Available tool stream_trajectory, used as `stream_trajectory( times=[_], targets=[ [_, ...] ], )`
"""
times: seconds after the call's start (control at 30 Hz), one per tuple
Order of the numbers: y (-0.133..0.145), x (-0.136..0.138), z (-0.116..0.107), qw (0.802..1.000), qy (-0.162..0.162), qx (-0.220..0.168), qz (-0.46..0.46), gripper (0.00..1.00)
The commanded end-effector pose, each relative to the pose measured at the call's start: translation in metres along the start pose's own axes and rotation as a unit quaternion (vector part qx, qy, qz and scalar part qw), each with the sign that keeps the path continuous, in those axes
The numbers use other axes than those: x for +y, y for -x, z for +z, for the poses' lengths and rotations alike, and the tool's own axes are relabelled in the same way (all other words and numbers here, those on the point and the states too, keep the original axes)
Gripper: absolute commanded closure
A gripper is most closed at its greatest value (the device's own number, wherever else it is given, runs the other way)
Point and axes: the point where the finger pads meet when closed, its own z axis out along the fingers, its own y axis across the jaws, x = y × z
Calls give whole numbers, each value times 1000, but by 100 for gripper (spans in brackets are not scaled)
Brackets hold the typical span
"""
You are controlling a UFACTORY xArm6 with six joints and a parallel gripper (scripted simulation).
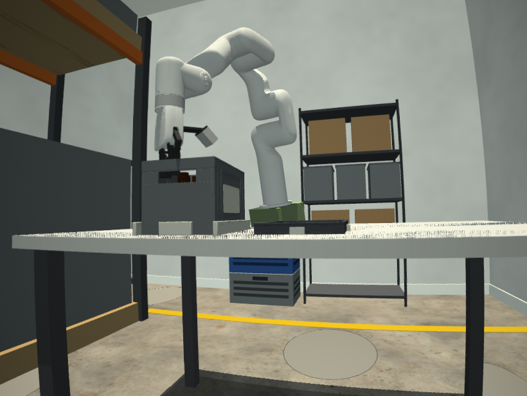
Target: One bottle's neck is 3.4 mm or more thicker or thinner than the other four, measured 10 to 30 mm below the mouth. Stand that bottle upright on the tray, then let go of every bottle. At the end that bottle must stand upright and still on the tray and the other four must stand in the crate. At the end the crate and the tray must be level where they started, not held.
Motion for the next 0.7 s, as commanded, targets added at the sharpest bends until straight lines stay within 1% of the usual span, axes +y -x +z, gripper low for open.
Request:
stream_trajectory(
  times=[0.0,0.23,0.27,0.67],
  targets=[
    [1,1,-2,1000,1,-2,0,35],
    [1,1,-2,1000,1,-2,0,35],
    [1,1,-2,1000,1,-2,0,100],
    [1,1,-2,1000,1,-2,0,100]
  ],
)
